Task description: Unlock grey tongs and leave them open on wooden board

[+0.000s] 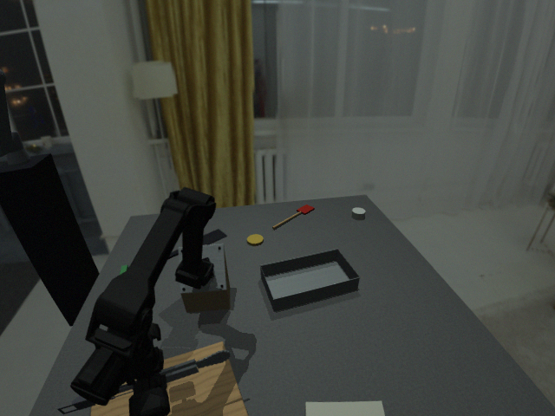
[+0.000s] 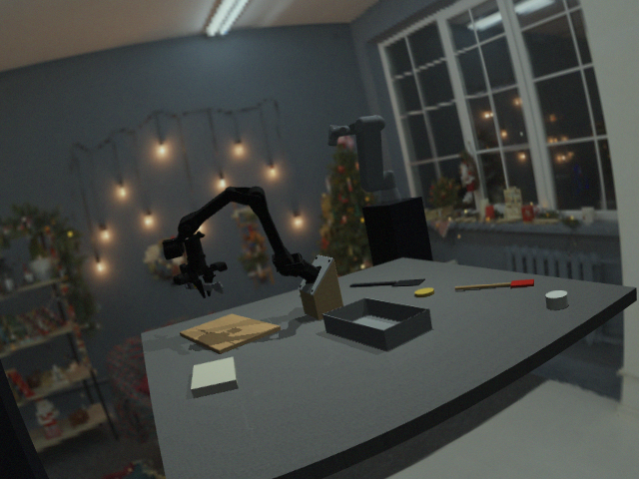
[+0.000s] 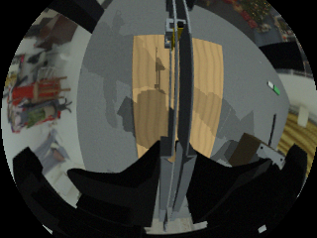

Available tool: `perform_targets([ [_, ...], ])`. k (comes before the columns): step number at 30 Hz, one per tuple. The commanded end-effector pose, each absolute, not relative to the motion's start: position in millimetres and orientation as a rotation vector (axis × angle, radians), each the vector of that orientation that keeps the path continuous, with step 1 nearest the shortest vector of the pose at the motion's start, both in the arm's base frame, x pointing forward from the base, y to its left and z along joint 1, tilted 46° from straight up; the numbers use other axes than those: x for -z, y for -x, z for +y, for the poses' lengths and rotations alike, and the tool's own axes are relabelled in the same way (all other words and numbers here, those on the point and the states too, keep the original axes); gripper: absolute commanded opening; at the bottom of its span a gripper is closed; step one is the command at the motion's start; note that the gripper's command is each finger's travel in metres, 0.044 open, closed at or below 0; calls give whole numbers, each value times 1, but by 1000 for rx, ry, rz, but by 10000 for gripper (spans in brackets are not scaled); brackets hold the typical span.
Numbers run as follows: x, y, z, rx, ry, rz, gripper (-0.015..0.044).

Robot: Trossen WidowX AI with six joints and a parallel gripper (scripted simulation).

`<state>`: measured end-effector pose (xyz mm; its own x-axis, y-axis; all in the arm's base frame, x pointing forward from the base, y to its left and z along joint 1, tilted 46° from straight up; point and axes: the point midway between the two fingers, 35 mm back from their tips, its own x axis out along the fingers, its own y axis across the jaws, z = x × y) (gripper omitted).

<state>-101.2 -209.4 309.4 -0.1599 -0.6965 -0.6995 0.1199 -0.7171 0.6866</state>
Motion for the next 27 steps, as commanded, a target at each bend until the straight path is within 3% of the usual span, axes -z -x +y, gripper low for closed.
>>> perform_targets([
  [1, -313, 102, -206, 1924, -1538, -673, -150],
  [27, -267, 97, -192, 2359, -1633, -660, -150],
])
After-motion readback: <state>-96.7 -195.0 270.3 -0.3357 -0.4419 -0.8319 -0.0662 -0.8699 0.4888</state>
